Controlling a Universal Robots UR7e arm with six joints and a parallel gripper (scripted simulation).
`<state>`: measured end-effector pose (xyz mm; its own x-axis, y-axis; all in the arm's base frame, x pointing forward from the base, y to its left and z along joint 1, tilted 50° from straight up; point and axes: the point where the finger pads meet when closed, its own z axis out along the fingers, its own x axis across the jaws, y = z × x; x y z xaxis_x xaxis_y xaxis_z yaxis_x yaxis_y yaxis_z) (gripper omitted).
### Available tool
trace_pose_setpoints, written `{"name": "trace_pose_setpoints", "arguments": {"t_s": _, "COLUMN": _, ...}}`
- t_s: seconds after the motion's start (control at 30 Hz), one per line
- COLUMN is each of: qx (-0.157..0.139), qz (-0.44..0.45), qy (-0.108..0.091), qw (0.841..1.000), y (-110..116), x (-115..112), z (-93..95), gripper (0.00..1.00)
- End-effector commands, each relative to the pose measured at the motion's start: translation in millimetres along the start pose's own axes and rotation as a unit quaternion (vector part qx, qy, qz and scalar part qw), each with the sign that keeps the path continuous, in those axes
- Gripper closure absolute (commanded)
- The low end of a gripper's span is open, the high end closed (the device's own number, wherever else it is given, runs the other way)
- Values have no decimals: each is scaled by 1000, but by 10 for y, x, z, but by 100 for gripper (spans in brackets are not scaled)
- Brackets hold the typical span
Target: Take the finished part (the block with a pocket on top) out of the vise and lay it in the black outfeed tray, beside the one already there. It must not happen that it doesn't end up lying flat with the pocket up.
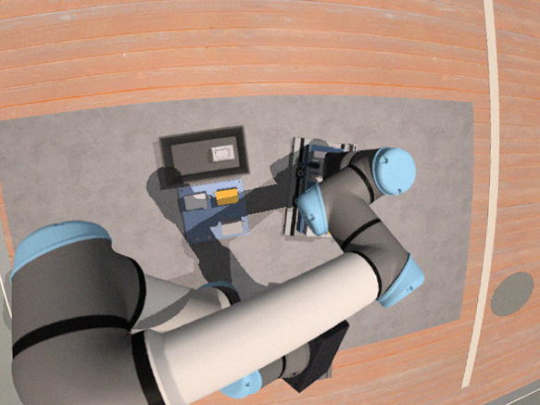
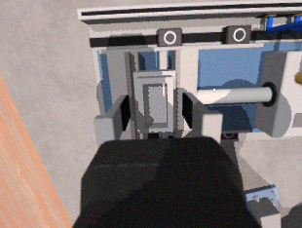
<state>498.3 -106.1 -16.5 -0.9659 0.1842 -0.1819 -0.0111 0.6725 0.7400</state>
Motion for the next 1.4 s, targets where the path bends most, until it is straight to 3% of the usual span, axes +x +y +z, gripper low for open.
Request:
{"name": "trace_pose_setpoints", "arguments": {"t_s": 0.0, "qx": 0, "qz": 0, "qy": -1, "qw": 1000, "y": -2, "x": -3, "z": -5, "gripper": 0}}
{"name": "trace_pose_setpoints", "arguments": {"t_s": 1.0, "qx": 0, "qz": 0, "qy": -1, "qw": 1000, "y": -2, "x": -3, "z": -5, "gripper": 0}}
{"name": "trace_pose_setpoints", "arguments": {"t_s": 1.03, "qx": 0, "qz": 0, "qy": -1, "qw": 1000, "y": -2, "x": -3, "z": -5, "gripper": 100}}
{"name": "trace_pose_setpoints", "arguments": {"t_s": 1.37, "qx": 0, "qz": 0, "qy": -1, "qw": 1000, "y": -2, "x": -3, "z": -5, "gripper": 100}}
